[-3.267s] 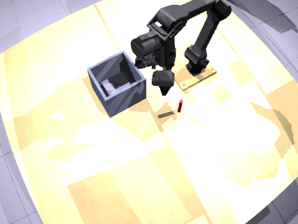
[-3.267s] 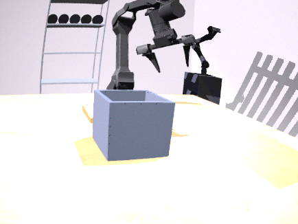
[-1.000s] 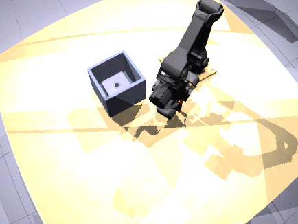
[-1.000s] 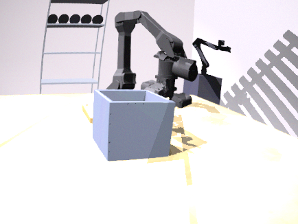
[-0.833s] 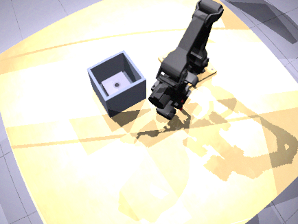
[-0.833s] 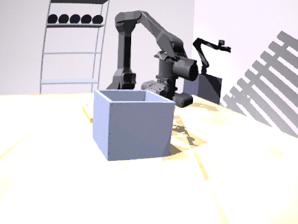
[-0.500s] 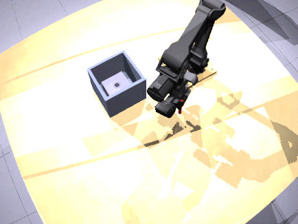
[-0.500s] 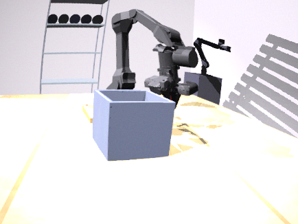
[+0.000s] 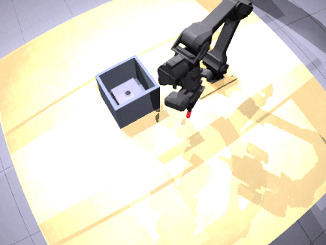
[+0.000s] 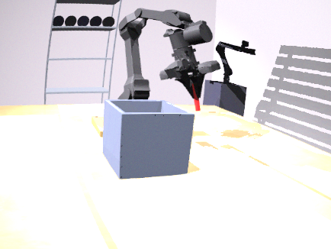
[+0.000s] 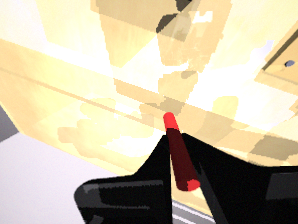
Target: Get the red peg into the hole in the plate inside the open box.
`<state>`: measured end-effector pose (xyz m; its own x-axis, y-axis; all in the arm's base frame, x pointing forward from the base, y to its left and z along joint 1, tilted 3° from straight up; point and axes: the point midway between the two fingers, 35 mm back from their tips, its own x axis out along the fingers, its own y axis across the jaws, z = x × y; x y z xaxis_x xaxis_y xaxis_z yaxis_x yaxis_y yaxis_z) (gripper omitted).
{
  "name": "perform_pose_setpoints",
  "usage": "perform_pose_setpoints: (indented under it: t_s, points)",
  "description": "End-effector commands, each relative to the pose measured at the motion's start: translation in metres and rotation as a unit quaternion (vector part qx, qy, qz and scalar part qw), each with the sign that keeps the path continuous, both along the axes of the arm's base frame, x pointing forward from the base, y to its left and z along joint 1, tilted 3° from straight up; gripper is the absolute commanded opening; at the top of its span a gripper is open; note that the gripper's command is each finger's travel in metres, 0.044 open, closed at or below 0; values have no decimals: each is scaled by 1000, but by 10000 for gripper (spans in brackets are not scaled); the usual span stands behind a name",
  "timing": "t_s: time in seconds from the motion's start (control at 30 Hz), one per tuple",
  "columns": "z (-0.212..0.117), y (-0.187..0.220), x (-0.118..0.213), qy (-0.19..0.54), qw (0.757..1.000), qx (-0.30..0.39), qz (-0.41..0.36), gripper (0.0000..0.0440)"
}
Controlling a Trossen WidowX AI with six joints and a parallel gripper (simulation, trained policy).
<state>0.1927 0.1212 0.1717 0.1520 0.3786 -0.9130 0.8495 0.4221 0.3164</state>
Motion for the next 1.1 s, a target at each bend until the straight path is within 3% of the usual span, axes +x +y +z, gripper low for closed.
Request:
perform_pose_setpoints:
  t_s: [0.0, 0.4, 1.07]
  points:
    - [18, -10, 5, -29, 1000, -5, -8, 0]
    - [56, -55, 24, -83, 993, -52, -58, 0]
    - [52, -124, 52, -48, 985, -107, -129, 0]
